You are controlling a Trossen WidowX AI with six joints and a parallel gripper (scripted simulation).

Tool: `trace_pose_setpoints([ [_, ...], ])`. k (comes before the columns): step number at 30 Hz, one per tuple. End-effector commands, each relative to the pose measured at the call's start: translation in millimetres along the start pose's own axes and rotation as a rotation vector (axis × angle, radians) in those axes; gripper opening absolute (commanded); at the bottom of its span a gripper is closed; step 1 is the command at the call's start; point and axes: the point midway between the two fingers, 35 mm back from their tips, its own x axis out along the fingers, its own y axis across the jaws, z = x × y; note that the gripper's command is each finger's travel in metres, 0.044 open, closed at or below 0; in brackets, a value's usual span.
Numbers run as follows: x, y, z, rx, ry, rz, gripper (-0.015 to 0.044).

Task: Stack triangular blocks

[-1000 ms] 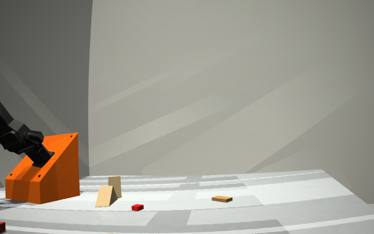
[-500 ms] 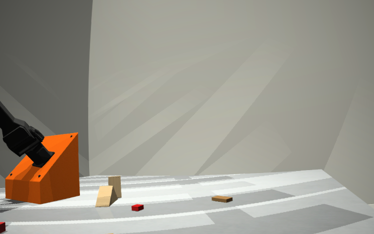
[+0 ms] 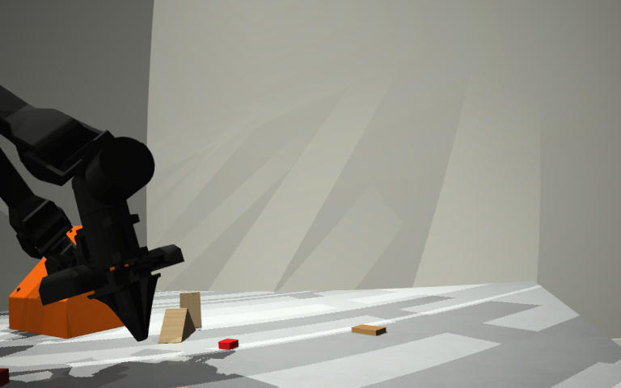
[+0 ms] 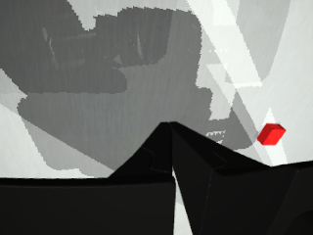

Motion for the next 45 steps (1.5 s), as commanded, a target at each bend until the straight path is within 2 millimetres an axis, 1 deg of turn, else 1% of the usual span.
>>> trace_pose_setpoints([
  [1,-5.6,-62.8,14.7,-0.112,-0.071,-0.033,0.0000],
  [4,-13.6,-103.7,30.6,-0.203,-0.114,-0.033,0.0000],
  [7,-23.0,-139.4,53.8,-0.306,-0.157,-0.007,0.0000],
  [10,-32.2,-164.6,80.3,-0.409,-0.191,0.045,0.0000],
  [12,-35.8,-172.0,91.7,-0.452,-0.201,0.074,0.0000],
  [19,-35.2,-172.7,93.2,-0.455,-0.203,0.078,0.0000],
  [45,6.6,-167.6,100.2,-0.359,-0.228,0.086,0.0000],
])
